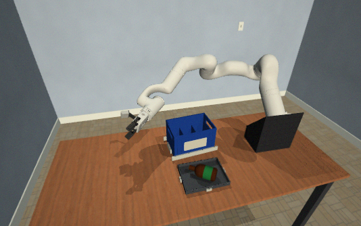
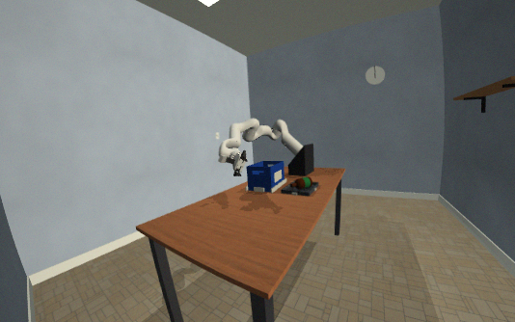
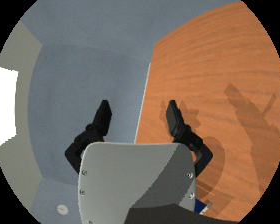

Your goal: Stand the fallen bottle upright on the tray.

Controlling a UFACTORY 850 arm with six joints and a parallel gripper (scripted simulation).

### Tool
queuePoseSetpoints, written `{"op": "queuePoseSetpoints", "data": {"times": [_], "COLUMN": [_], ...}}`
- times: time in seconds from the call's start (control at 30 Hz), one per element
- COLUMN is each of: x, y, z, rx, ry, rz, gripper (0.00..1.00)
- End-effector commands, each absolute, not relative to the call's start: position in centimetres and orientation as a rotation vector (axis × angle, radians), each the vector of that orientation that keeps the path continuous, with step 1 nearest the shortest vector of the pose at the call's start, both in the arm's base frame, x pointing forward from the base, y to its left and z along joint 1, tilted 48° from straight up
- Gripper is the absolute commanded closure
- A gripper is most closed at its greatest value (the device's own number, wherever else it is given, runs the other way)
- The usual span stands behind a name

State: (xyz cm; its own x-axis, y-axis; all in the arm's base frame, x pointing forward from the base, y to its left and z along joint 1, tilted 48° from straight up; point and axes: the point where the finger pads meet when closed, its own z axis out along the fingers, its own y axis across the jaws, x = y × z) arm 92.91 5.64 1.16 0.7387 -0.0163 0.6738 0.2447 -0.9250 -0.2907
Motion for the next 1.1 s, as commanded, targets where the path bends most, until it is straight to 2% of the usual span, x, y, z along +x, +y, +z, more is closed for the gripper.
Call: {"op": "queuePoseSetpoints", "data": {"times": [0.0,0.7,1.07], "x": [93.0,92.9,90.2], "y": [5.7,5.8,7.4], "z": [1.3,1.5,5.5], "rx": [-2.577,-2.576,-2.578], "ry": [-0.178,-0.180,-0.202], "rz": [-1.006,-1.000,-0.863], "gripper": [0.00,0.00,0.00]}}
